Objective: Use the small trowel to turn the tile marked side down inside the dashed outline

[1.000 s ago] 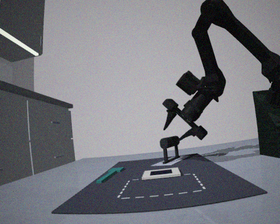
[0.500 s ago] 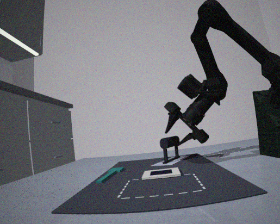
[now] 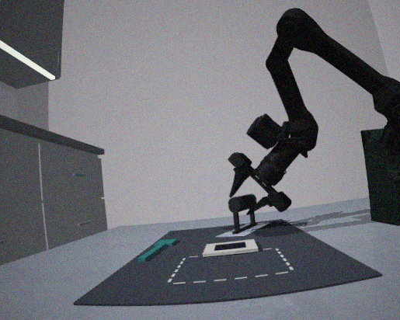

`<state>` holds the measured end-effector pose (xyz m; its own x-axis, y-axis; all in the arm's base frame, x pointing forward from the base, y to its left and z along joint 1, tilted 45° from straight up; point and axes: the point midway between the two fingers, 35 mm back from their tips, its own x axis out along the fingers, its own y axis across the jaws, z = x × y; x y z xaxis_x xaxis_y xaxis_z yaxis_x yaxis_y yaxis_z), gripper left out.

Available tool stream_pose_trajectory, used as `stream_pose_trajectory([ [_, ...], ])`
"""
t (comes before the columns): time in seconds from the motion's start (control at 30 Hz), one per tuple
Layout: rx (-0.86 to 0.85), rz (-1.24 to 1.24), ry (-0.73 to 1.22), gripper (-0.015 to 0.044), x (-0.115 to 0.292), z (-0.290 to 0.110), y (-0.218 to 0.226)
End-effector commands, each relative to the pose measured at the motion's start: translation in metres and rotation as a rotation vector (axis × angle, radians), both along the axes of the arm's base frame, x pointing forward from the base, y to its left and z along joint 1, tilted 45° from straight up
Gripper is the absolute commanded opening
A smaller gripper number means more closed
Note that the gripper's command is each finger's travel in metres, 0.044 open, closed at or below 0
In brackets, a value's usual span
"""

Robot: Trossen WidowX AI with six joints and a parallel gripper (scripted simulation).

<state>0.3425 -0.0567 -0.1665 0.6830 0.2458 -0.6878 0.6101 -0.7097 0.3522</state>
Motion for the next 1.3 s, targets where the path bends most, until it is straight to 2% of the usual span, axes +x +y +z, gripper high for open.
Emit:
stream_pose_trajectory([
  [0.0, -0.001, -0.005, -0.003, 0.0300, 0.006, -0.004, 0.000],
  [0.47, 0.000, -0.006, -0.005, 0.0300, 0.019, -0.019, 0.006],
  [0.63, 0.000, -0.006, -0.005, 0.0169, 0.019, -0.019, 0.006],
  [1.27, 0.000, -0.006, -0.005, 0.0042, 0.019, -0.019, 0.006],
])
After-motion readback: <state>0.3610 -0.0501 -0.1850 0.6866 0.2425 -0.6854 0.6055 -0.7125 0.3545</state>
